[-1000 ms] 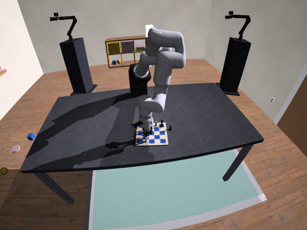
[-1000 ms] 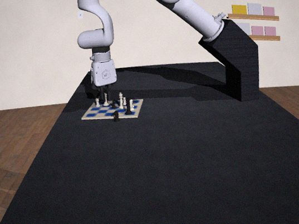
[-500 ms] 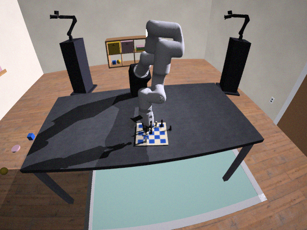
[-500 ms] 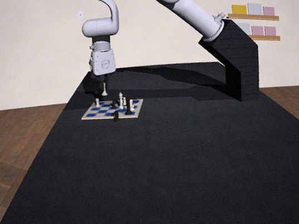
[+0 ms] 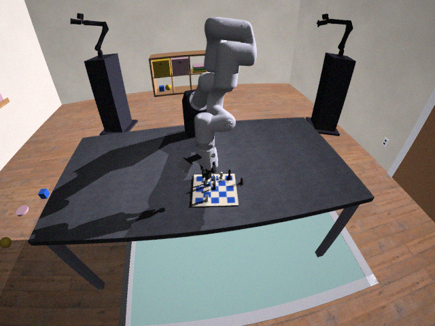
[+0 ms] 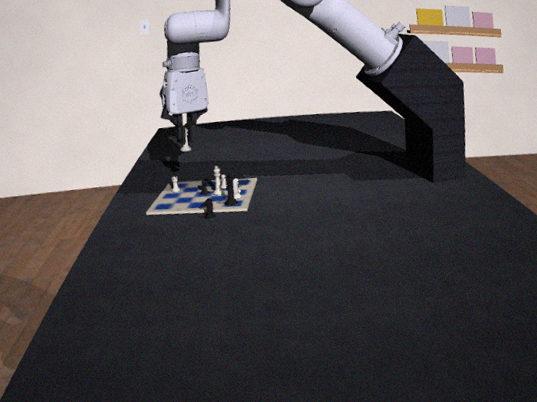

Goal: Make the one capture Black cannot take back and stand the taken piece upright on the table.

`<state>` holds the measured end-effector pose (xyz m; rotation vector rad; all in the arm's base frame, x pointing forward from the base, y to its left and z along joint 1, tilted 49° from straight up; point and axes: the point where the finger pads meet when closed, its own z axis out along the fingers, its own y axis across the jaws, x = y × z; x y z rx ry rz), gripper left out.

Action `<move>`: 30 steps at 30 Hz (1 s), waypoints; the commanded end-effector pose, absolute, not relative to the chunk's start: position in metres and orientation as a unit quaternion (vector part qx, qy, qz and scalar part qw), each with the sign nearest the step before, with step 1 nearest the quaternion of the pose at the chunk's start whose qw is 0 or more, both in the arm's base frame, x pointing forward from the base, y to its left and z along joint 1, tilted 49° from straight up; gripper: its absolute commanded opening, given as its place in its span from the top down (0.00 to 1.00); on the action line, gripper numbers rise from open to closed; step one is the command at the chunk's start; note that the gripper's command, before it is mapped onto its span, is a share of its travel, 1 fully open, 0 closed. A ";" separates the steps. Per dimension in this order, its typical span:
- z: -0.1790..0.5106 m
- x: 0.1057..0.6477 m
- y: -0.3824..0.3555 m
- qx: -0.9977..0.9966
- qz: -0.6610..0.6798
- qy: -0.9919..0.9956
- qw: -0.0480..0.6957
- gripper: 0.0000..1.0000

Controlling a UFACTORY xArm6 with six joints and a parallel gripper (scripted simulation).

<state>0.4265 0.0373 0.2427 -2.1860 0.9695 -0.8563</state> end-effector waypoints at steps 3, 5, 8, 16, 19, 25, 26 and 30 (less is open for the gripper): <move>0.247 0.424 0.036 -0.832 -0.301 0.368 0.286 1.00; 0.247 0.424 0.036 -0.832 -0.301 0.368 0.286 1.00; 0.246 0.424 0.036 -0.832 -0.301 0.368 0.285 1.00; 0.238 0.429 -0.003 -0.845 -0.311 0.339 0.275 1.00; 0.238 0.429 -0.004 -0.845 -0.311 0.338 0.274 1.00; 0.238 0.429 -0.004 -0.845 -0.311 0.338 0.274 1.00; 0.238 0.429 -0.004 -0.845 -0.311 0.338 0.274 1.00; 0.238 0.429 -0.003 -0.845 -0.311 0.338 0.275 1.00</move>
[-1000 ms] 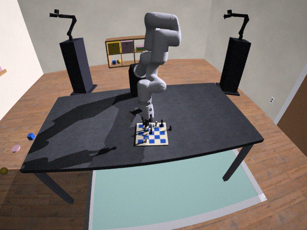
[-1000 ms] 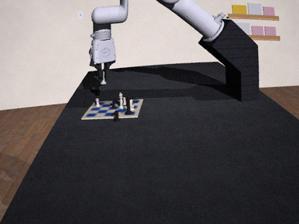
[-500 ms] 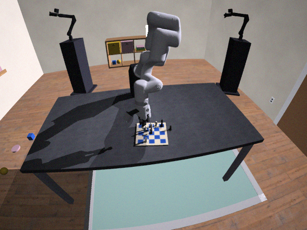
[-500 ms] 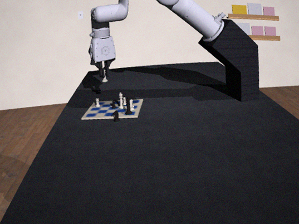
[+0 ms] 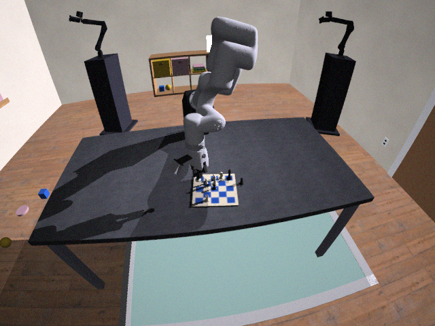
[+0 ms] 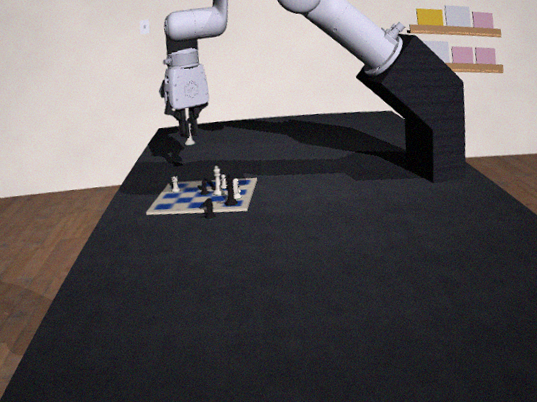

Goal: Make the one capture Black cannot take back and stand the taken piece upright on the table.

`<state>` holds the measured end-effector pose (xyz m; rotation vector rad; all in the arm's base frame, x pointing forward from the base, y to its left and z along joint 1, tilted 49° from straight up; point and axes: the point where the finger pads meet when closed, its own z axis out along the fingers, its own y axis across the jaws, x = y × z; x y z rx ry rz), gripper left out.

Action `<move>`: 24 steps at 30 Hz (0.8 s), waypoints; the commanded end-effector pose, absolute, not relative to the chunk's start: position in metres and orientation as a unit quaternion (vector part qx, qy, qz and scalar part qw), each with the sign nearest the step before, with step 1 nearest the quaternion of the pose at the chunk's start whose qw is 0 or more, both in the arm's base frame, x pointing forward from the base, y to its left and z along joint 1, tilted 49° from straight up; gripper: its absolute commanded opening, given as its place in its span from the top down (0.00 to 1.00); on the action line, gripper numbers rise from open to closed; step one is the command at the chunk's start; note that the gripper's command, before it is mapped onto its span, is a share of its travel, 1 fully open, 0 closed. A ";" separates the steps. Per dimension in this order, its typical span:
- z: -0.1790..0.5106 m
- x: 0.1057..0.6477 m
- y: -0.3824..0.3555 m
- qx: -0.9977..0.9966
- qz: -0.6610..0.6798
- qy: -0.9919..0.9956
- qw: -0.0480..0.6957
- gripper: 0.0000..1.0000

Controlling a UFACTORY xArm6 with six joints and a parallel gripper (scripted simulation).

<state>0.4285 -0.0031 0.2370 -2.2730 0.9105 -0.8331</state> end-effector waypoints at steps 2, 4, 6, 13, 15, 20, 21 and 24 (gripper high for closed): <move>0.236 0.431 -0.003 -0.845 -0.311 0.338 0.275 1.00; 0.236 0.431 -0.003 -0.845 -0.311 0.338 0.275 1.00; 0.234 0.433 -0.002 -0.845 -0.311 0.338 0.275 1.00; 0.216 0.452 0.005 -0.845 -0.311 0.338 0.275 1.00; 0.210 0.459 0.007 -0.845 -0.311 0.338 0.275 1.00; 0.198 0.472 0.012 -0.845 -0.311 0.338 0.275 1.00; 0.198 0.472 0.012 -0.845 -0.311 0.338 0.275 1.00; 0.189 0.481 0.015 -0.845 -0.311 0.338 0.275 1.00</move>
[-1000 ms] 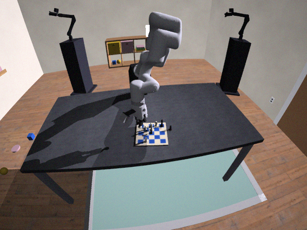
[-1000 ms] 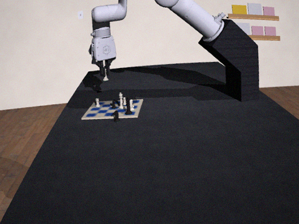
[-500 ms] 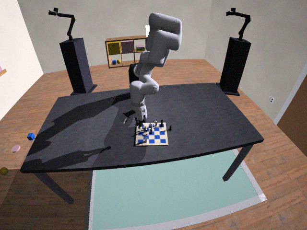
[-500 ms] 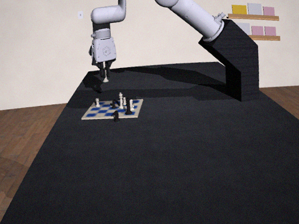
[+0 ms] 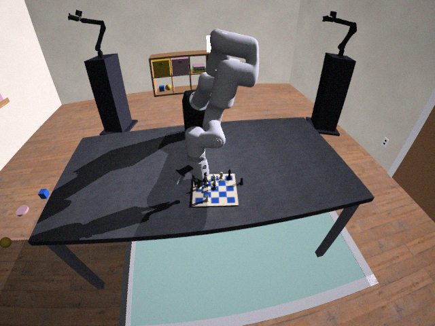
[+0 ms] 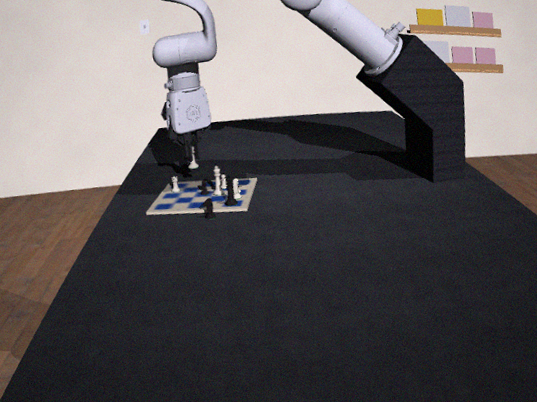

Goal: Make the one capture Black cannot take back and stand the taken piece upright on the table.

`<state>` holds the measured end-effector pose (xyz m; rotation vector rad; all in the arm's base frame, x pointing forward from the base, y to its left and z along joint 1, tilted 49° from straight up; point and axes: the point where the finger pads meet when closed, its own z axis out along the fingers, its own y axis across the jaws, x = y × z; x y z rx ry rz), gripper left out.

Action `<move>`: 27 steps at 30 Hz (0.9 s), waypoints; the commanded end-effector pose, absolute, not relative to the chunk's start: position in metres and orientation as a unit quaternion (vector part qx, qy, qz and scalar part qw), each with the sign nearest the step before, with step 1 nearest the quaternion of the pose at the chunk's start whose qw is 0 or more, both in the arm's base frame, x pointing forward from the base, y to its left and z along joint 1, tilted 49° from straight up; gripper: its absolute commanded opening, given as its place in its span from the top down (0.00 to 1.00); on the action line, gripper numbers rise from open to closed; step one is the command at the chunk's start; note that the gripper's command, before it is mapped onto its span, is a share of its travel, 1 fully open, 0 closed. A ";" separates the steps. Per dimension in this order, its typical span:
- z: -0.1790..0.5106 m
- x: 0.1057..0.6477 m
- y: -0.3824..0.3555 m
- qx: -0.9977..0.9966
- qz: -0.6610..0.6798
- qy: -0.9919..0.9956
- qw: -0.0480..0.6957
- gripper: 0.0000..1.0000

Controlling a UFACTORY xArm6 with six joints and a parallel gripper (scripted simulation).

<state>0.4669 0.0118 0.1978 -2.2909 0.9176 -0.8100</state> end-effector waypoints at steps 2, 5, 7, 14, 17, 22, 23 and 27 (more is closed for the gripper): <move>0.184 0.486 0.017 -0.845 -0.311 0.338 0.275 1.00; 0.179 0.492 0.019 -0.845 -0.311 0.338 0.275 1.00; 0.176 0.495 0.020 -0.845 -0.311 0.338 0.275 1.00; 0.174 0.497 0.021 -0.845 -0.311 0.338 0.275 1.00; 0.174 0.497 0.021 -0.845 -0.311 0.338 0.275 1.00; 0.174 0.497 0.021 -0.845 -0.311 0.338 0.275 1.00; 0.174 0.497 0.021 -0.845 -0.311 0.338 0.275 1.00; 0.174 0.497 0.021 -0.845 -0.311 0.338 0.275 1.00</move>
